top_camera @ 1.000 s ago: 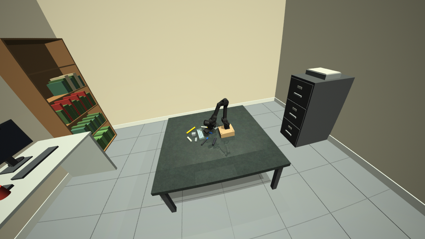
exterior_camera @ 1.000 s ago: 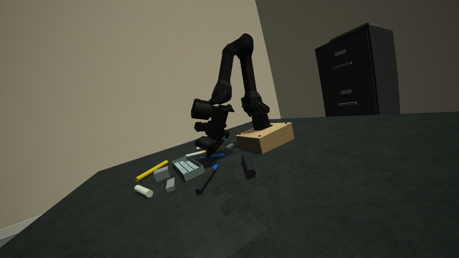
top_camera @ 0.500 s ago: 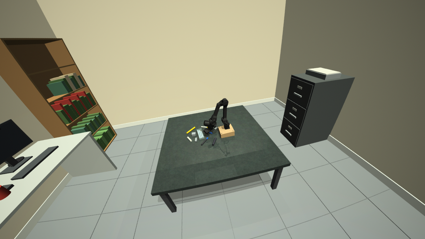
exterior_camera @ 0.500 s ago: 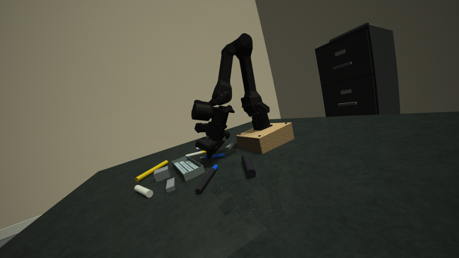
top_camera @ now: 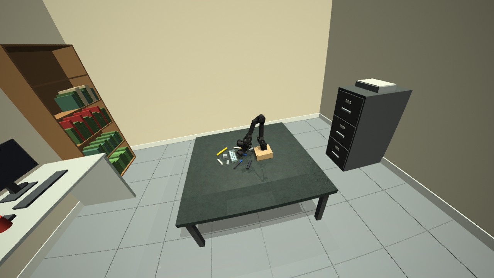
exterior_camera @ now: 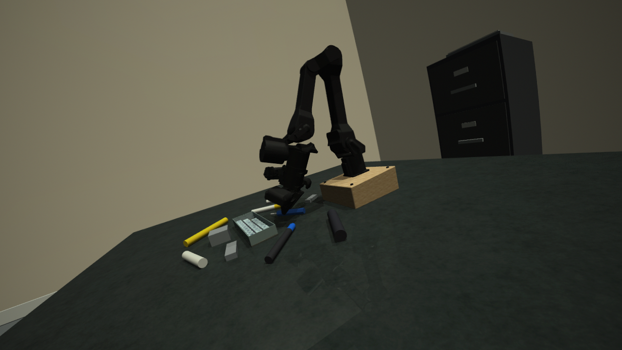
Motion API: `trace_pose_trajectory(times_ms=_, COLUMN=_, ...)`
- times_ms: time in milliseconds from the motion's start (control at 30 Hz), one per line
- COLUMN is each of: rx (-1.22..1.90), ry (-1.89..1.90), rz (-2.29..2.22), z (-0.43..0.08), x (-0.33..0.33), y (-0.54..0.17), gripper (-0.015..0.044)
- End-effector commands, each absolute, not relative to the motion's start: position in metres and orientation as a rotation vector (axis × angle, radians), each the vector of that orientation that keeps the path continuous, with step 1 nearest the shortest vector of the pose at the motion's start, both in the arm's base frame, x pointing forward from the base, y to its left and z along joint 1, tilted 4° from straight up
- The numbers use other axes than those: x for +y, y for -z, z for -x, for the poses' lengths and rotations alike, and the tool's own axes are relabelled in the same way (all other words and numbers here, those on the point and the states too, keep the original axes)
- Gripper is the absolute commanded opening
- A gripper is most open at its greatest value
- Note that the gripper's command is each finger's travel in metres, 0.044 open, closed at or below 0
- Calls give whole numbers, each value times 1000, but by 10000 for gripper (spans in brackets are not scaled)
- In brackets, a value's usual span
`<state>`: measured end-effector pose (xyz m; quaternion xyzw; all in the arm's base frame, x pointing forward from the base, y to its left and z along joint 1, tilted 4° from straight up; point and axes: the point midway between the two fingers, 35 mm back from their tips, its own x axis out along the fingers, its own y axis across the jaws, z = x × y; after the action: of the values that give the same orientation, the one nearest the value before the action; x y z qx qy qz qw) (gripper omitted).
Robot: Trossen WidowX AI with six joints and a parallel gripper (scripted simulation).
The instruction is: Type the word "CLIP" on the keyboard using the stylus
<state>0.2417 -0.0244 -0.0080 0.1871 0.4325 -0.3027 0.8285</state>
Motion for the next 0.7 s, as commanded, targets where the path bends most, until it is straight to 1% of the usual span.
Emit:
trace_pose_trajectory(times_ms=0, rx=919, ry=642, rz=-397, z=-242, x=-24, y=6, gripper=0)
trace_pose_trajectory(times_ms=433, rx=918, ry=642, rz=-398, z=-239, x=-24, y=-40, gripper=0)
trace_pose_trajectory(times_ms=667, rx=918, ry=642, rz=-398, z=-238, x=-24, y=-42, gripper=0)
